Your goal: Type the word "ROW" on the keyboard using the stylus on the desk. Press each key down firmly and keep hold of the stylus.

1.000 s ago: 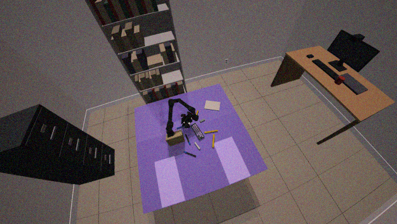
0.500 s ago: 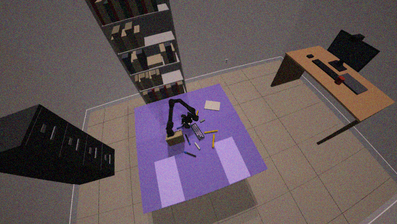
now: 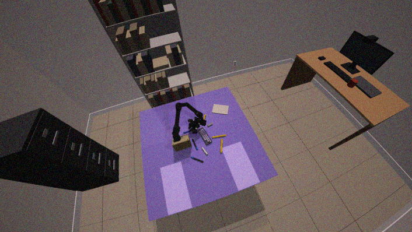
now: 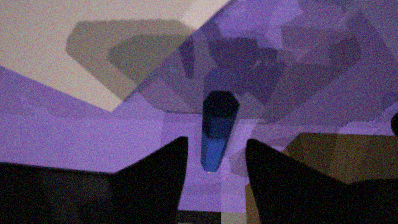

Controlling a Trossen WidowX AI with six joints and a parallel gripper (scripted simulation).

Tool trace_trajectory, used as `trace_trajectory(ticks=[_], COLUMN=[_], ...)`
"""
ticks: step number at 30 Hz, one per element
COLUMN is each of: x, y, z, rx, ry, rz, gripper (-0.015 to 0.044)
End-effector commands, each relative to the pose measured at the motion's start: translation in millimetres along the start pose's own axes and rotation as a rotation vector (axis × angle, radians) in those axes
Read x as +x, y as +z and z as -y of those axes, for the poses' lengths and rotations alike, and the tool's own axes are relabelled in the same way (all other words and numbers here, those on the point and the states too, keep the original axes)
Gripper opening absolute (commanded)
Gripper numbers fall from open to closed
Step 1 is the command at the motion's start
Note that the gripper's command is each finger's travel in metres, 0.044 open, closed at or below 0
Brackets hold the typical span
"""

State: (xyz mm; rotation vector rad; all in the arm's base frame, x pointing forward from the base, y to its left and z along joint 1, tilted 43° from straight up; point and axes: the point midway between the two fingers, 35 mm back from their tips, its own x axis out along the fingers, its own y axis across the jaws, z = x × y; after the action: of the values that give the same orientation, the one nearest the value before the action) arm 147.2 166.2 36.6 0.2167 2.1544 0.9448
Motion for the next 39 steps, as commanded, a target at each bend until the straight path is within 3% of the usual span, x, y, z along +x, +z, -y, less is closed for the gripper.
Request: trace_trajectory(ticks=[1, 21, 26, 39], x=[3.8, 12.7, 11.2, -24.2], y=[2.0, 9.3, 8.6, -20.2], z=[0.8, 0.7, 0.0, 0.6], rx=[0.007, 0.007, 0.000, 0.004], ry=[0.004, 0.004, 0.000, -0.004], rz=[-0.006, -0.006, -0.003, -0.004], gripper=[0.0150, 0.0150, 0.0019, 0.0000])
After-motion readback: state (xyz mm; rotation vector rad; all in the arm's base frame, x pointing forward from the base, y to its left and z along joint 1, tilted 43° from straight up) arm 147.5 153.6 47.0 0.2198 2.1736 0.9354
